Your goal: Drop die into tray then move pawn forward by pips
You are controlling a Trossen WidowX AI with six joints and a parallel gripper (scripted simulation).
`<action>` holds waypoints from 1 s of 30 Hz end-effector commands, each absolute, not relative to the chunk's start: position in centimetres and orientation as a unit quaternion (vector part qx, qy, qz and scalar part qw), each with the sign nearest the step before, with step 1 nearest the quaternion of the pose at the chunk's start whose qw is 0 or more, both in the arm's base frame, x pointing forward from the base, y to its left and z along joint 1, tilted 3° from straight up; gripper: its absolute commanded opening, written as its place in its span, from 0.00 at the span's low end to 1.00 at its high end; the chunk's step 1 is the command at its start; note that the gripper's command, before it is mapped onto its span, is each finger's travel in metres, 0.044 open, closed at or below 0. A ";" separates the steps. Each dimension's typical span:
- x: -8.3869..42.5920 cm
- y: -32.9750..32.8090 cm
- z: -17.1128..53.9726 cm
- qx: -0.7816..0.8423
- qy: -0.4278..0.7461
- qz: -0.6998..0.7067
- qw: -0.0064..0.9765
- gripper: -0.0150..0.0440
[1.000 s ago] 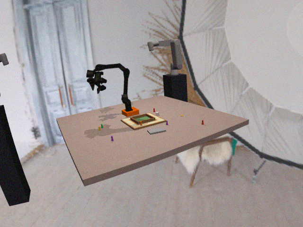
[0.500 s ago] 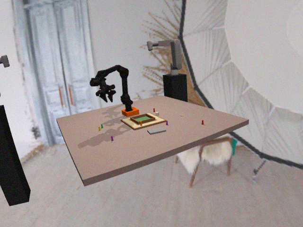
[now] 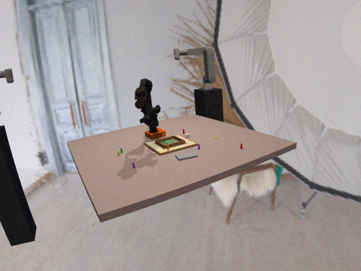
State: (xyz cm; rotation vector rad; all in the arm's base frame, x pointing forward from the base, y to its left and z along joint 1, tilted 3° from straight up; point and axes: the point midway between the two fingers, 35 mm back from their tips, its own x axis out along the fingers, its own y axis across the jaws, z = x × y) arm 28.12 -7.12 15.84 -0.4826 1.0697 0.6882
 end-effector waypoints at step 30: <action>19.6 20.6 5.3 -0.293 0.638 0.266 0.661 0.72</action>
